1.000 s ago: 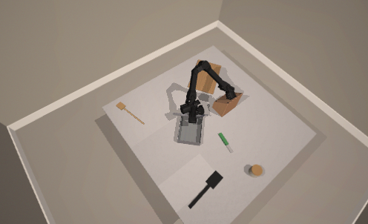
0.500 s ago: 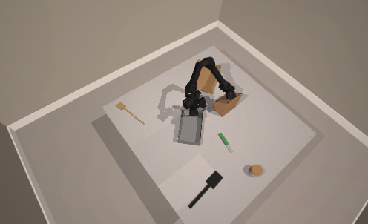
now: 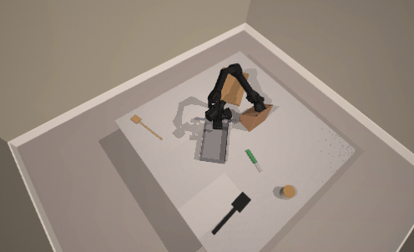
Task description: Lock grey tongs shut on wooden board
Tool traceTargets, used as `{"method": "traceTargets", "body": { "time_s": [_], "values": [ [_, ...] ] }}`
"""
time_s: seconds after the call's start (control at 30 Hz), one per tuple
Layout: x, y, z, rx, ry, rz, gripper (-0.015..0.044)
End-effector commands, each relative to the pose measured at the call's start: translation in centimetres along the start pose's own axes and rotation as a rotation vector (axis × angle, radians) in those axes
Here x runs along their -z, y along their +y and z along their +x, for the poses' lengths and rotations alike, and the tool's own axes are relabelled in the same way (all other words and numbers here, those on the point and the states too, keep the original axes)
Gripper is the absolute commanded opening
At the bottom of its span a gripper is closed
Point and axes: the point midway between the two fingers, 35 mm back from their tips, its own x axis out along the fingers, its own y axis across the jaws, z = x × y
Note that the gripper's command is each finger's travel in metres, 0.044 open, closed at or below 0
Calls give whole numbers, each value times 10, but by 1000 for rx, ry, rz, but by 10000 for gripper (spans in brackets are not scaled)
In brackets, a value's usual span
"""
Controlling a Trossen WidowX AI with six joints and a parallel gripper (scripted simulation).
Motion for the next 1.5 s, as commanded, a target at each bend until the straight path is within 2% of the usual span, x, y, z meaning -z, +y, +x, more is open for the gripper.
{"method": "traceTargets", "body": {
  "time_s": [0.0, 0.57, 1.13, 1.47],
  "values": [
    [10, 18, 2, 8, -10, 89, -150],
    [41, 130, 6, 26, -35, 569, -150],
    [33, 238, -5, 8, 13, 1014, -150],
    [30, 249, -5, 3, 13, 1060, -150]
  ]
}}
